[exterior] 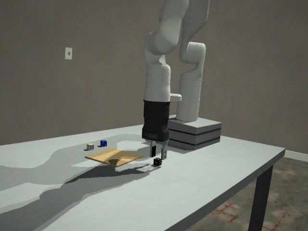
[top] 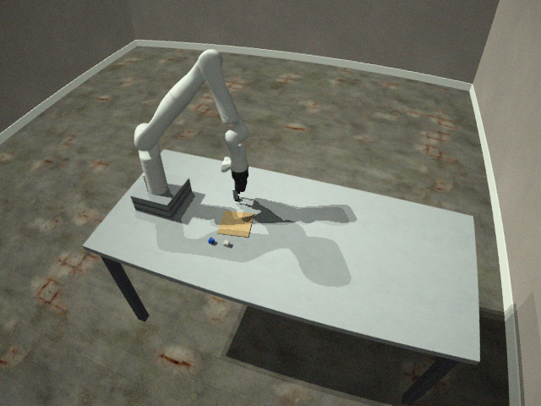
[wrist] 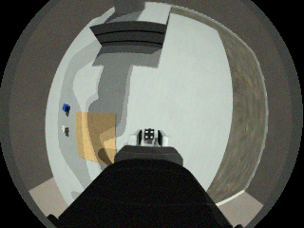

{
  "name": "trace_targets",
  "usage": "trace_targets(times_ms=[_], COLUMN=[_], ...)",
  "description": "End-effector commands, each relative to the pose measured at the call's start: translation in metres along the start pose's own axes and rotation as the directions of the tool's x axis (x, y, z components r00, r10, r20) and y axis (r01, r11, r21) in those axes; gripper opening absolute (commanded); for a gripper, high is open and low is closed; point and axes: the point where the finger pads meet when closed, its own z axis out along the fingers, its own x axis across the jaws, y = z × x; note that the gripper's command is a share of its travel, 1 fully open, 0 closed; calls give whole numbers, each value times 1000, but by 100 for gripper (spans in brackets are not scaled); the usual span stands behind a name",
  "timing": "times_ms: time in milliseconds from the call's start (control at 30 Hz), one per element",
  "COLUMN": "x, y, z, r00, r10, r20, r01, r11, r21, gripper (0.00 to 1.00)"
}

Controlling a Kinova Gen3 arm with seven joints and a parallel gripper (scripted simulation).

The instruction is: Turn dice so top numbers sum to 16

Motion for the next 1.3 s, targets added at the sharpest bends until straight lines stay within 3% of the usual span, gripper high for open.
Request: trace_targets(times_ms=[0,467,1267], x=[-1,-1,-1], y=[0,0,0], z=[2,20,21], r00=[1000,1000,1000], r10=[2,2,2], r20=[1,1,1], r01=[-2,-2,-2], r11=[1000,1000,1000], r21=[1,1,1], gripper=[70,70,70])
